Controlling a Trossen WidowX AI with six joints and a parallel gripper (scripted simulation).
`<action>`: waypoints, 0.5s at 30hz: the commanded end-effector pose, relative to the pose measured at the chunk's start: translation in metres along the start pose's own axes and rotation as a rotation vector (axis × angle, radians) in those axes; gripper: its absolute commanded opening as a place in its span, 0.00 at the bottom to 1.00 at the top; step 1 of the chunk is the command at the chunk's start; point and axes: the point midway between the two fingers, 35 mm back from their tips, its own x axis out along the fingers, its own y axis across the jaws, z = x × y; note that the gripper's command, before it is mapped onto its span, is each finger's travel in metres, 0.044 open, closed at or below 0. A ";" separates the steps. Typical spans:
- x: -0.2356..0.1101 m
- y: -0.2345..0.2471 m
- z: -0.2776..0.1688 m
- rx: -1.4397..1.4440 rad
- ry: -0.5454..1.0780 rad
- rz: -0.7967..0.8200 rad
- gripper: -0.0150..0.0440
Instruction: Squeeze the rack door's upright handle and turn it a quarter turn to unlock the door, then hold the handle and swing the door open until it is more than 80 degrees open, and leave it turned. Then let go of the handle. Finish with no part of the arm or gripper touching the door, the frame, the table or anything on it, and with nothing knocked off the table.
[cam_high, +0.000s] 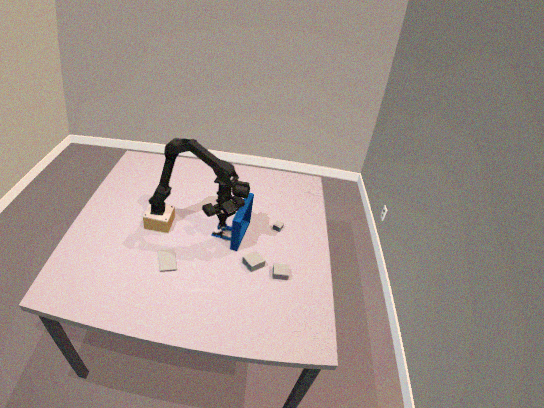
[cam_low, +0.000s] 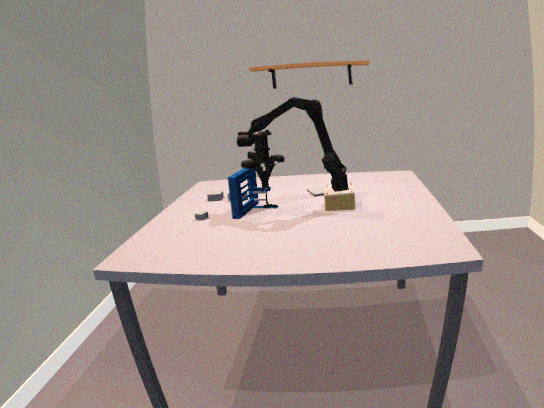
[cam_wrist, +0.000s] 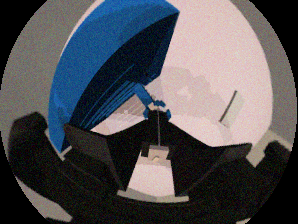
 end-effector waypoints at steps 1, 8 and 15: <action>0.001 0.000 0.000 0.183 0.001 0.000 0.30; 0.001 0.000 0.000 0.528 0.001 0.000 0.30; 0.001 0.000 0.000 0.872 0.001 0.000 0.30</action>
